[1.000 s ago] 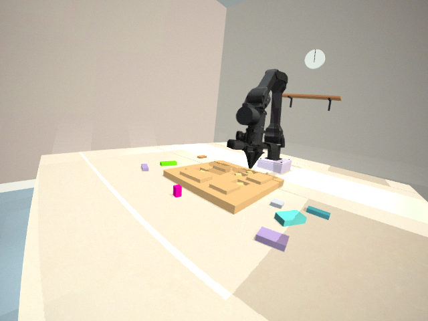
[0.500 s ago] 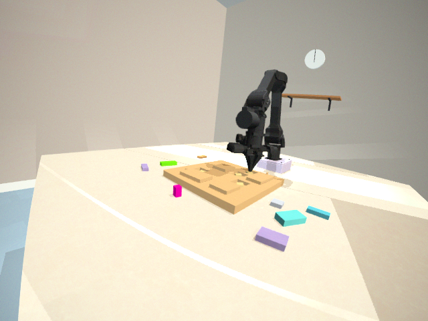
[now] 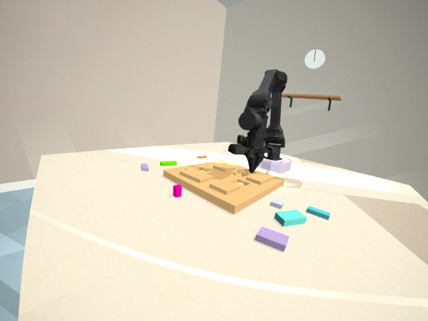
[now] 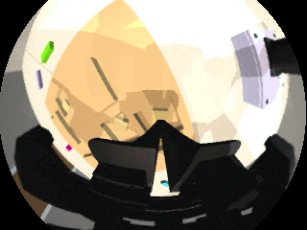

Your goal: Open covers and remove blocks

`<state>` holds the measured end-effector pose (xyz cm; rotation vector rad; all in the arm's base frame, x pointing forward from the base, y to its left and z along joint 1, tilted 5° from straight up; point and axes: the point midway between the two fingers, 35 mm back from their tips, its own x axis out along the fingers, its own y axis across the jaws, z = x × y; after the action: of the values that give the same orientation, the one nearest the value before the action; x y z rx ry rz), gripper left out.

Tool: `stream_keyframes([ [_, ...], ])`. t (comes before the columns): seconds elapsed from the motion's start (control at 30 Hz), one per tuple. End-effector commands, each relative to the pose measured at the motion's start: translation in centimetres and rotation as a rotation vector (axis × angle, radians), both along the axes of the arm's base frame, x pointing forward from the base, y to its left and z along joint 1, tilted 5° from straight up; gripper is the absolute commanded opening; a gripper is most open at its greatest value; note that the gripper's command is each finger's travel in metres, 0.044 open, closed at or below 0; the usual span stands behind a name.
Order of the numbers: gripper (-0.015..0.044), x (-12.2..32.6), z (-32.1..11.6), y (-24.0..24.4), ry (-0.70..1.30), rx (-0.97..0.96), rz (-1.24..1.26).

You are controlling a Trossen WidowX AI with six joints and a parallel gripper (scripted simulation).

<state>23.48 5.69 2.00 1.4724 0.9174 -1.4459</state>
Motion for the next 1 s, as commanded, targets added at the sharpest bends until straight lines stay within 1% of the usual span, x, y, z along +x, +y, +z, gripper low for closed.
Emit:
stream_keyframes([
  [0.0,0.0,0.2,-0.2,0.4,0.003,-0.002,-0.003],
  [0.63,0.0,-0.1,1.2,-0.3,0.003,-0.003,-0.004],
  [0.67,0.0026,-0.1,0.7,-0.1,0.014,-0.004,-0.007],
  [0.8,0.0131,0.0,2.6,0.0,0.01,-0.004,-0.006],
  [0.83,0.0144,-0.1,3.1,0.0,0.009,-0.003,-0.006],
  [0.97,0.0144,-0.2,5.5,0.0,0.004,-0.003,-0.005],
])
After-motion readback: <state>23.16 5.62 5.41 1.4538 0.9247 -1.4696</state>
